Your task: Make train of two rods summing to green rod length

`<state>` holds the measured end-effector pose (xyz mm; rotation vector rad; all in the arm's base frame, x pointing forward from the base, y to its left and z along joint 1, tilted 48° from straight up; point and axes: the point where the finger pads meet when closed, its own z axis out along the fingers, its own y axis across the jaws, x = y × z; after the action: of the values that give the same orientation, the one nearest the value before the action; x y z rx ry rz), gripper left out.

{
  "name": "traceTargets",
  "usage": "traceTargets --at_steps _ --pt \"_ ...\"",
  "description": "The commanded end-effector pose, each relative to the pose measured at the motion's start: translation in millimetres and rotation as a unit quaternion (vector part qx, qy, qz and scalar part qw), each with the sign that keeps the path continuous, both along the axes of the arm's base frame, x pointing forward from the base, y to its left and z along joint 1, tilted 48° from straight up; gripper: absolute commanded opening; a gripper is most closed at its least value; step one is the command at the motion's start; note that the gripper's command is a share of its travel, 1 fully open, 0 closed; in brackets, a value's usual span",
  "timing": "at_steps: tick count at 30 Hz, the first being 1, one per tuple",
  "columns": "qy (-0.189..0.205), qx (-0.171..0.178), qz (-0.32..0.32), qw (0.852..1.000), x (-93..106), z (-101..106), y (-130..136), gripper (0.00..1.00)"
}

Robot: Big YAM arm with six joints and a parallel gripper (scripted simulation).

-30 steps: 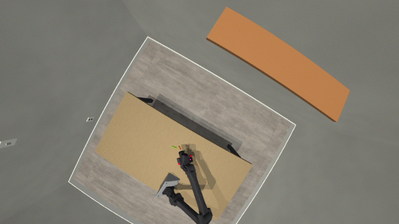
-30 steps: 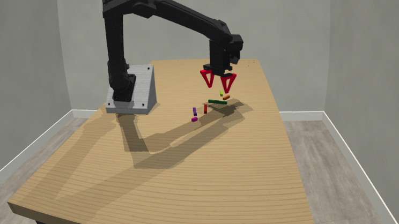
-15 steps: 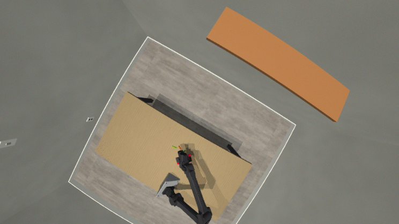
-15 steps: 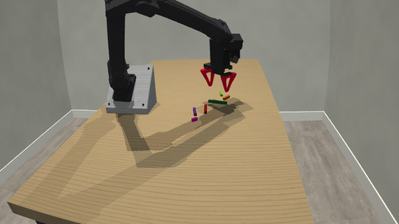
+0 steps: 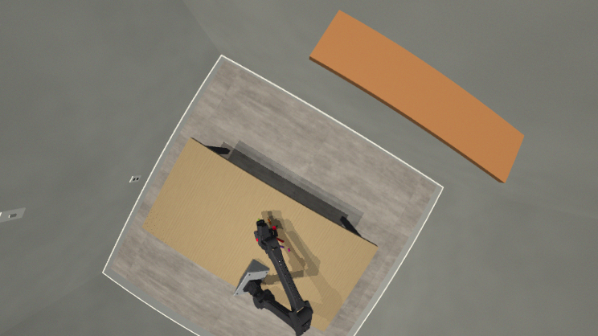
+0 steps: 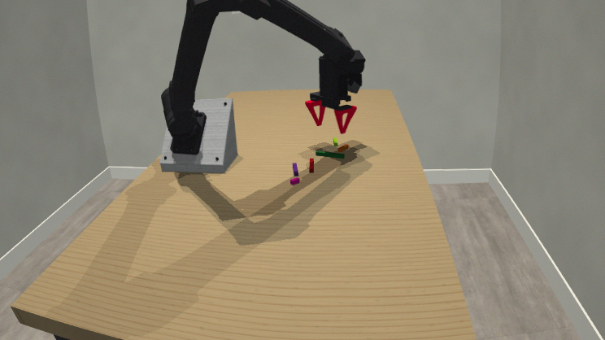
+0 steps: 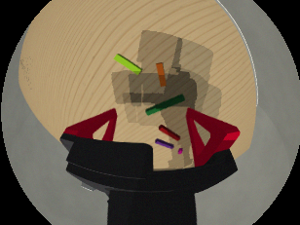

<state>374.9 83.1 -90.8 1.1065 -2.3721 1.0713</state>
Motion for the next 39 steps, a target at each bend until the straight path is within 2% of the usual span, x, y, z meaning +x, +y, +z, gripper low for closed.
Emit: traceTargets --at_steps 1,3,4,5,39 --pt "-0.041 0.02 0.012 0.999 25.3 18 31 1.0" --pt "-0.041 0.02 0.012 0.999 25.3 18 31 1.0" --pt "-0.027 0.012 0.003 1.0 21.5 7 21 1.0" --pt "-0.027 0.011 -0.001 1.0 22.2 6 17 1.0" --pt "-0.028 0.013 0.004 1.0 22.3 8 21 1.0"
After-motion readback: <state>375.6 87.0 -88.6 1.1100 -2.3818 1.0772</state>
